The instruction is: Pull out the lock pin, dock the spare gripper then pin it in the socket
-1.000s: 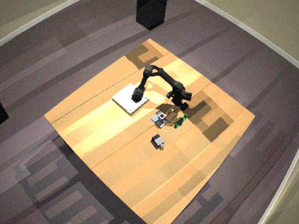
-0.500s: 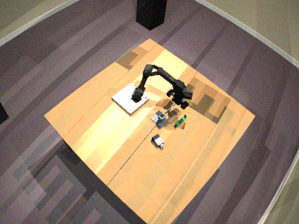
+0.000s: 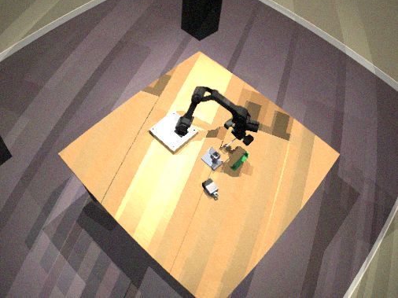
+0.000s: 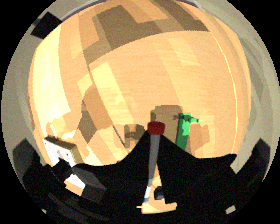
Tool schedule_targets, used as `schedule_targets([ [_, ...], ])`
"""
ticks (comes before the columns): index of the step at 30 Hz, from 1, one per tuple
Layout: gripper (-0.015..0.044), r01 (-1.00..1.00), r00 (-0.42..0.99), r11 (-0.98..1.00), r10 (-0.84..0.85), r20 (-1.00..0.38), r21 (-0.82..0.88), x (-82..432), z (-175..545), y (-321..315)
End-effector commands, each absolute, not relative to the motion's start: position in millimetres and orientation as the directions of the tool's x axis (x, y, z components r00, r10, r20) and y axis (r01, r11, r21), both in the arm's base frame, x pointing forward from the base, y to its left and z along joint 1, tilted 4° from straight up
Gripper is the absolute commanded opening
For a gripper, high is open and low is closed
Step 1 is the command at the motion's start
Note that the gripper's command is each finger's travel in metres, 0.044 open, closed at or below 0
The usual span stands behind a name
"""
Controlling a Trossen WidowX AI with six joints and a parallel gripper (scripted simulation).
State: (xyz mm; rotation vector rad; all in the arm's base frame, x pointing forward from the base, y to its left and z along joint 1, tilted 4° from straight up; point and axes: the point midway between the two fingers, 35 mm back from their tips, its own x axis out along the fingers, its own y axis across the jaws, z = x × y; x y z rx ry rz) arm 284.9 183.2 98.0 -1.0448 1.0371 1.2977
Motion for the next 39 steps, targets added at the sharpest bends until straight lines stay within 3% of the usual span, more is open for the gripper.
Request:
schedule_targets([
  [1,0.0000,-1.000,0.001,-0.002,0.218,-0.976,-0.002,294.3,97.8,187.8],
  [30,0.0000,-0.999,0.003,-0.035,0.221,-0.975,-0.011,371.9,106.8,223.8],
  [39,0.0000,-0.999,0.012,-0.036,0.223,-0.975,-0.020,375.4,100.4,225.8],
])
